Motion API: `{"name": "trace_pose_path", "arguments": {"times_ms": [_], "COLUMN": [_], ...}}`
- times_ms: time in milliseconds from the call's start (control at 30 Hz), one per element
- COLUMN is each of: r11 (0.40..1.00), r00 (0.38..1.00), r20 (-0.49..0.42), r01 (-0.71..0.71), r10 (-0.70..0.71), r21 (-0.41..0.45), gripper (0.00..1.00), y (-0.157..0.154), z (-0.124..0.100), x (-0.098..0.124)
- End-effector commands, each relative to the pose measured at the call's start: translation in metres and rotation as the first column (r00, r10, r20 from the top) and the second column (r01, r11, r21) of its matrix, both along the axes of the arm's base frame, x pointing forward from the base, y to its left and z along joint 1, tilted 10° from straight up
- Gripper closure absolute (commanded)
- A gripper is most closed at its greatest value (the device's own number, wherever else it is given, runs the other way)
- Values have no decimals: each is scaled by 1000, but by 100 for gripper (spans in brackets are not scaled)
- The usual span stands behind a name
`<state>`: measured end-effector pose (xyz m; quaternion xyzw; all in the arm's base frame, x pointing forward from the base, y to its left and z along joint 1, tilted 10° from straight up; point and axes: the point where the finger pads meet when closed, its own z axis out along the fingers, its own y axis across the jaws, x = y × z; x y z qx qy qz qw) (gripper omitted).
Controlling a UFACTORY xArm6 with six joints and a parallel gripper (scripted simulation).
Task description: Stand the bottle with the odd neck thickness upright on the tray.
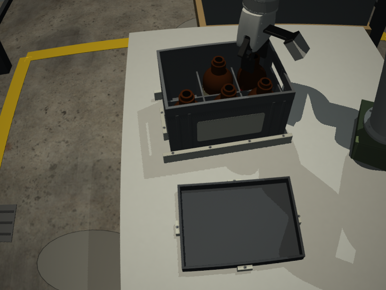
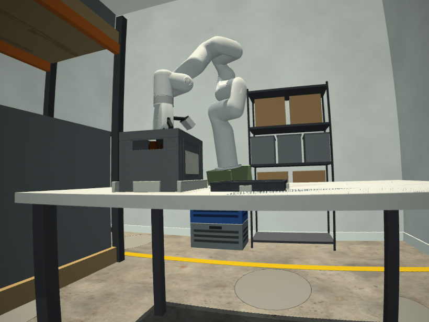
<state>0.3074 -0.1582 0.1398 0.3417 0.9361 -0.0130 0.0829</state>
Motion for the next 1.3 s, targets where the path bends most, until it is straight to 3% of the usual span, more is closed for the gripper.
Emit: {"name": "trace_pose_path", "arguments": {"times_ms": [0, 233, 733, 1267], "r11": [1000, 1000, 1000, 1000], "r00": [1000, 1000, 1000, 1000], "r20": [3, 3, 3, 3], "r01": [0, 0, 0, 0], "r10": [0, 0, 0, 0], "r21": [-2, -2, -2, -2], "gripper": [35, 35, 35, 35], "y": [0, 0, 4, 6], "z": [3, 11, 57, 84], "x": [1, 0, -7, -12]}}
